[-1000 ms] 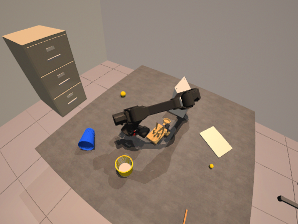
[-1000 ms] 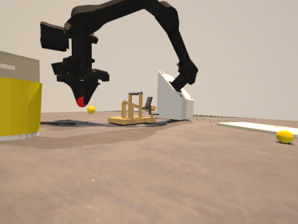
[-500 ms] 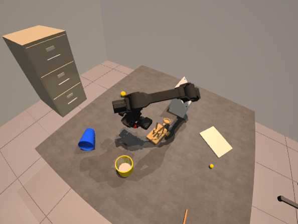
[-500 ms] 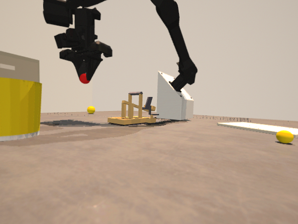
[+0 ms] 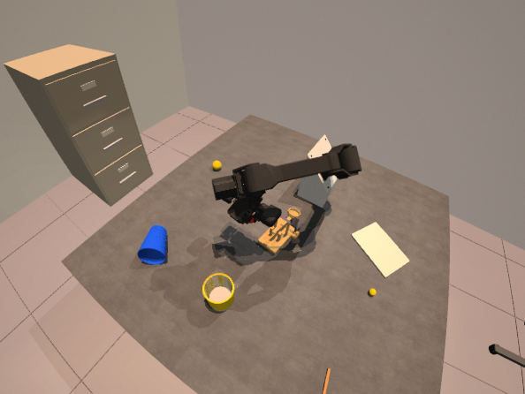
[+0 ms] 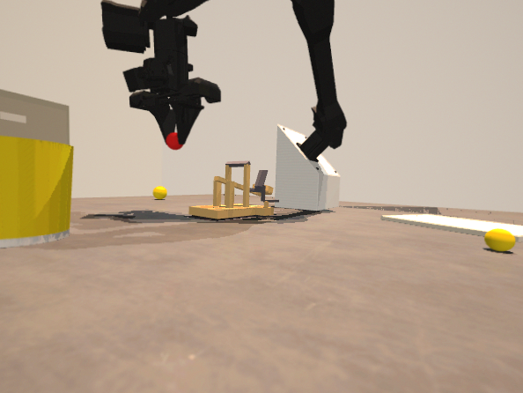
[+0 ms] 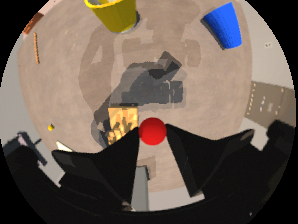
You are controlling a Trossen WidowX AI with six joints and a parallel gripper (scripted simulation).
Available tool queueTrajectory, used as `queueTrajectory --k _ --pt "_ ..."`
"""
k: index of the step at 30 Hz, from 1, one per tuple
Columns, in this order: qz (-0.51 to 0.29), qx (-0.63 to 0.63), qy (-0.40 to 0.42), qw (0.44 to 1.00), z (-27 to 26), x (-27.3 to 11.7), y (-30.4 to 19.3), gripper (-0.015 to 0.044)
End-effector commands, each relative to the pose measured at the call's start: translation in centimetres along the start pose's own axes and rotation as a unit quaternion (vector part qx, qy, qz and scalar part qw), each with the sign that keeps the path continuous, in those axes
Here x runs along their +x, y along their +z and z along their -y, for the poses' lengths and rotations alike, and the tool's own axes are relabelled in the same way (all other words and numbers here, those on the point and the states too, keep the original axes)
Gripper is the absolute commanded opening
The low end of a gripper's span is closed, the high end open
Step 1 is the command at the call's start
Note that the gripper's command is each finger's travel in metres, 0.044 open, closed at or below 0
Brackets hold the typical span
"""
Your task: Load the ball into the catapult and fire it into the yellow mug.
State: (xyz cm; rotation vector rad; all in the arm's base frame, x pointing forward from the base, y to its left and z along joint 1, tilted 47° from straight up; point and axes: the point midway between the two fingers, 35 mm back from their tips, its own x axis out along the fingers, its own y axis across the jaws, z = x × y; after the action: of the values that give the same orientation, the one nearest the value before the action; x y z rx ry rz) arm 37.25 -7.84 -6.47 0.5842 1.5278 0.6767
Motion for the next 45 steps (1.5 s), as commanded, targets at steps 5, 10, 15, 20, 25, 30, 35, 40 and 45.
queueTrajectory --k 5,10,15,20,25,30,35,40,45 --pt "-0.019 0.005 -0.002 1.0 -1.2 0.5 -2.1 0.0" --pt "-0.03 0.008 -0.002 1.0 -2.0 0.8 -3.6 0.0" --pt "-0.035 0.016 -0.003 0.999 -2.8 1.1 -4.9 0.0" --pt "-0.042 0.026 -0.003 0.999 -3.6 1.3 -6.3 0.0" --pt "-0.056 0.04 -0.006 0.998 -4.3 1.8 -8.1 0.0" --pt "-0.072 0.051 -0.006 0.996 -5.1 2.4 -10.0 0.0" --pt "-0.095 0.052 0.001 0.994 -6.3 3.3 -12.1 0.0" --pt "-0.118 0.053 0.009 0.992 -7.4 4.2 -14.3 0.0" --pt "-0.14 0.054 0.016 0.989 -8.6 4.9 -16.5 0.0"
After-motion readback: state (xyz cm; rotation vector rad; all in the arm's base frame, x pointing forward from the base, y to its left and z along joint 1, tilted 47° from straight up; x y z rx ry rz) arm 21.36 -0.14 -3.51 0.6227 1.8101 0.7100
